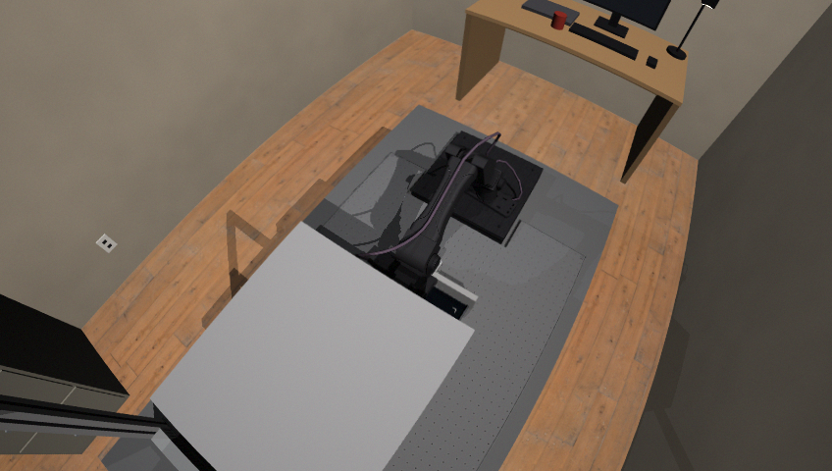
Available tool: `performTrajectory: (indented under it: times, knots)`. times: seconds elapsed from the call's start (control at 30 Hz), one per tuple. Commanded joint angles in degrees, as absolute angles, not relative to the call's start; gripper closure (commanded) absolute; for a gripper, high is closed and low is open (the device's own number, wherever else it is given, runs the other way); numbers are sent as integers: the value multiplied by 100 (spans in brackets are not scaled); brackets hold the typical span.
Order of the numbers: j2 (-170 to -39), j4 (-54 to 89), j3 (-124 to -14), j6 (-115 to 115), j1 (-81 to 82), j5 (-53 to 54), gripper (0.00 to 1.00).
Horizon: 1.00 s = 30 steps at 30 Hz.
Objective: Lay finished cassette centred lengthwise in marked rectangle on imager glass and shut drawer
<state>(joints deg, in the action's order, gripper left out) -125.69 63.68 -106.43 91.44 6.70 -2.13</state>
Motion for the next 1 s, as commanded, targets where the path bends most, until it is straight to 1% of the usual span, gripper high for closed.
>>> performTrajectory:
  times: [0.0, 0.97]
  knots:
    - [-12328, 6602, -10933, 9146, 706, -257, 9]
    - [-12213, 7281, -11497, 9195, 746, -264, 9]
